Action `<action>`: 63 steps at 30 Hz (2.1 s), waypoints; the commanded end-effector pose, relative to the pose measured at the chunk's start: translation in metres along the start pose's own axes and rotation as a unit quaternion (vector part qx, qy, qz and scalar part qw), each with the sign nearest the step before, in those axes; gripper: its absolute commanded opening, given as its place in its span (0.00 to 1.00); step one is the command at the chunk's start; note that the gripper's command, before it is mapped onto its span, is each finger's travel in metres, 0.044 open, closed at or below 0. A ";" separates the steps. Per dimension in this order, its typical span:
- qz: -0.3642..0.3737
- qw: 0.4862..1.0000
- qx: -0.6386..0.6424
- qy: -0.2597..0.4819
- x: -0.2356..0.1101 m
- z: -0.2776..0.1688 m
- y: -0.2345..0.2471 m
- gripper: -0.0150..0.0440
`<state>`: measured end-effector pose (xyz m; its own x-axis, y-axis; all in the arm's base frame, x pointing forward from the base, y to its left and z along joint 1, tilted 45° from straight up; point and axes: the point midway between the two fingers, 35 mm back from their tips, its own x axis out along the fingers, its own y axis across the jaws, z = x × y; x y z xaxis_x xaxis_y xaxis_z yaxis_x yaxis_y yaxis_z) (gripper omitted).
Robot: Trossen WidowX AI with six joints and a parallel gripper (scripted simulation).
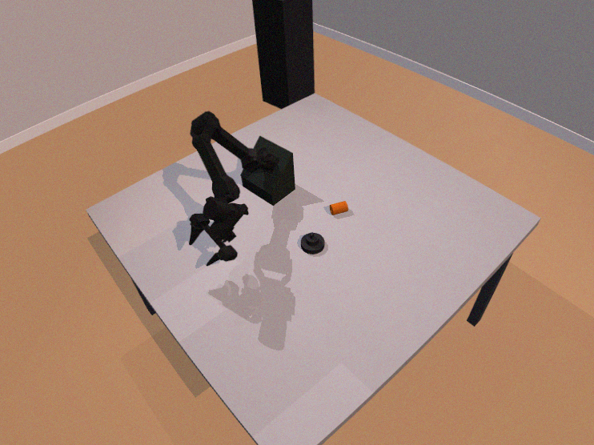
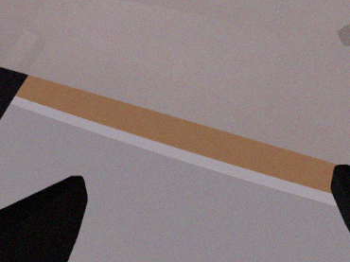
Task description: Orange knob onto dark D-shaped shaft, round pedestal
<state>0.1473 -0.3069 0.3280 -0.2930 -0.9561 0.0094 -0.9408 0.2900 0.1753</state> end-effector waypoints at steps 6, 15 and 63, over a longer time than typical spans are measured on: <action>-0.205 0.978 0.011 0.035 -0.117 -0.016 -0.082 1.00; -0.413 0.908 0.016 0.068 -0.267 -0.021 -0.110 1.00; -0.017 -0.637 -0.597 0.487 -0.409 0.326 -0.144 1.00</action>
<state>0.3776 0.0579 0.0394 0.4900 -0.5980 -0.6343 0.5173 0.7851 -0.3405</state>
